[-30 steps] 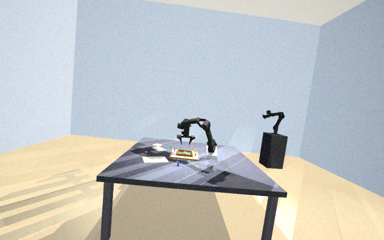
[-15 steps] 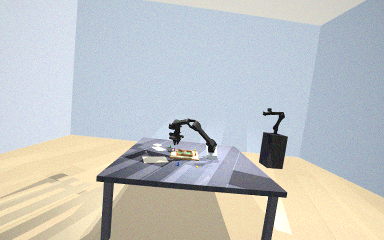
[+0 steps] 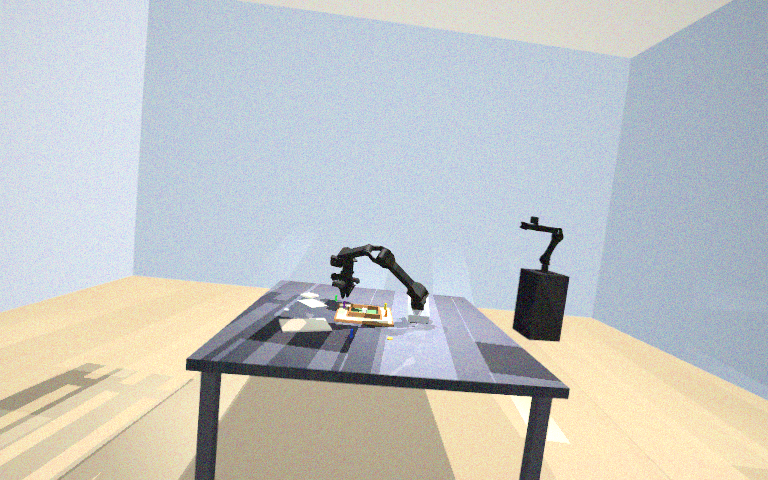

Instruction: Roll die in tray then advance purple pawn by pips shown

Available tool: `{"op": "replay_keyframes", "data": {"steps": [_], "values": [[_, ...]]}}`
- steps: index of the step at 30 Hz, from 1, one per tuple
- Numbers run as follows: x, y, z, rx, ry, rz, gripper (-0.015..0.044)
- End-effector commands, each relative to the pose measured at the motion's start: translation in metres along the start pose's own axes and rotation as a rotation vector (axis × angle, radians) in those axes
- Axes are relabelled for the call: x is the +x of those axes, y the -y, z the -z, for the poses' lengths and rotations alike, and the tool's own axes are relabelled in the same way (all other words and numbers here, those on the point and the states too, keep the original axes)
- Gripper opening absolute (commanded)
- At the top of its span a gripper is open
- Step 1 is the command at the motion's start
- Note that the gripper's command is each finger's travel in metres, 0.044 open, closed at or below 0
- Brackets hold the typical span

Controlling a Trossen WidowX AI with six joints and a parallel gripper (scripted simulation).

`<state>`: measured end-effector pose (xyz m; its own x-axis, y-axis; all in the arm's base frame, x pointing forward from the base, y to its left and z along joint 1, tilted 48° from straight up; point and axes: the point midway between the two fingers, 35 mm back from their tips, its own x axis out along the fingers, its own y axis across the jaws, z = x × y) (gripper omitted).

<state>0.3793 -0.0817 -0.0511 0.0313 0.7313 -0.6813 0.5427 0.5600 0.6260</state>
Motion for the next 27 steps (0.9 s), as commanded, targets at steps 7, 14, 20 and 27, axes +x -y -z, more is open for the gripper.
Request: {"op": "replay_keyframes", "data": {"steps": [7,14,20,27], "values": [[0.016,0.000,0.000,0.004,-0.002,-0.003,0.0200],[0.028,0.000,0.000,0.004,-0.002,-0.004,0.0200],[0.038,0.000,0.000,0.004,-0.002,-0.004,0.0200],[0.043,0.000,0.001,0.004,-0.003,-0.005,0.0147]]}}
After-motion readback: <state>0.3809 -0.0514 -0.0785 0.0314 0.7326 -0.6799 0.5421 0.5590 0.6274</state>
